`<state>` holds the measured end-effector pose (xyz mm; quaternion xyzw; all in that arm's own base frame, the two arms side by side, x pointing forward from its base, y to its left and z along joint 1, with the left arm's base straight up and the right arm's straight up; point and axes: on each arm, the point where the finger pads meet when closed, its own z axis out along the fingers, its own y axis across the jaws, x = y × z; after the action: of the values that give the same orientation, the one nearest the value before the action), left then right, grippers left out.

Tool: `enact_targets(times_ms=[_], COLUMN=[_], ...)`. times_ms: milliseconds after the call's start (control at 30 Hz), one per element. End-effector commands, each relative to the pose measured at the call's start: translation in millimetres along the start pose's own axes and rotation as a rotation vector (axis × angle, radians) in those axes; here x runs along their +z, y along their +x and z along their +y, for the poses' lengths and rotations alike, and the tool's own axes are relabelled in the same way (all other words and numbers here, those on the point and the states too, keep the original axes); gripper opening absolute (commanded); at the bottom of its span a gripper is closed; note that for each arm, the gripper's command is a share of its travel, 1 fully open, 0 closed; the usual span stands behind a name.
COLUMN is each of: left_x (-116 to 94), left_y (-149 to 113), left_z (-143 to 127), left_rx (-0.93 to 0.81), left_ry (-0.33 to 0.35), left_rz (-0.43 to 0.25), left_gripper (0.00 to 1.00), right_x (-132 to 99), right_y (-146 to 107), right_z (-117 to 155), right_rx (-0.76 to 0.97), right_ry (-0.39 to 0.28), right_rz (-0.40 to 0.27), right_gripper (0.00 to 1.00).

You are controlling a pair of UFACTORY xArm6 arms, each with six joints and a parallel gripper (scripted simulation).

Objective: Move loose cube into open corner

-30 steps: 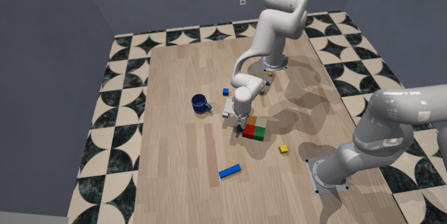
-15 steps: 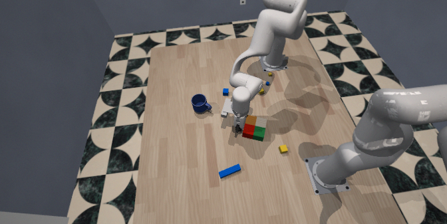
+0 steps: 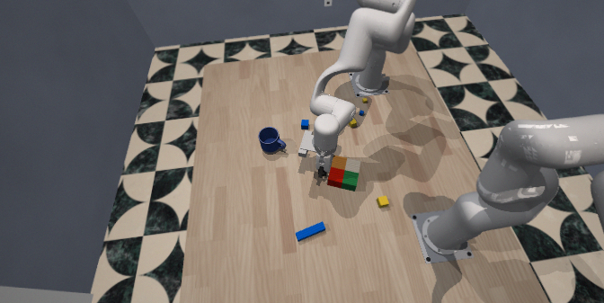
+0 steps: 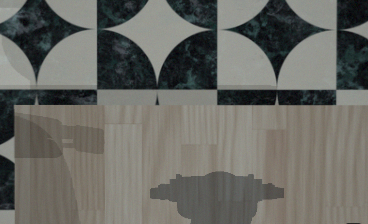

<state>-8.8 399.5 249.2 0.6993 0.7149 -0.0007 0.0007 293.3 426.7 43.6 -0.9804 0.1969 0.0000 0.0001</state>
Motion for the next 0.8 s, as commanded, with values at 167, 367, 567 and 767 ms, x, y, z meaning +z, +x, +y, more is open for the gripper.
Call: enact_targets(times_ms=[167, 367, 567, 767], left_x=[-1, -1, -1, -1], left_y=[0, 0, 0, 0], left_z=[0, 0, 0, 0], left_rx=[0.000, 0.000, 0.000, 0.000], left_ry=[0.000, 0.000, 0.000, 0.000], left_rz=[0.002, 0.002, 0.002, 0.002], left_gripper=[1.00, 1.00, 1.00, 1.00], right_x=[-22, -41, -53, -69], right_y=[0, 0, 0, 0], right_z=[-1, -1, -1, -1], right_rx=[0.000, 0.000, 0.000, 0.000], right_ry=[0.002, 0.002, 0.002, 0.002], right_rz=[0.000, 0.000, 0.000, 0.000], right_gripper=[0.50, 0.50, 0.50, 0.50])
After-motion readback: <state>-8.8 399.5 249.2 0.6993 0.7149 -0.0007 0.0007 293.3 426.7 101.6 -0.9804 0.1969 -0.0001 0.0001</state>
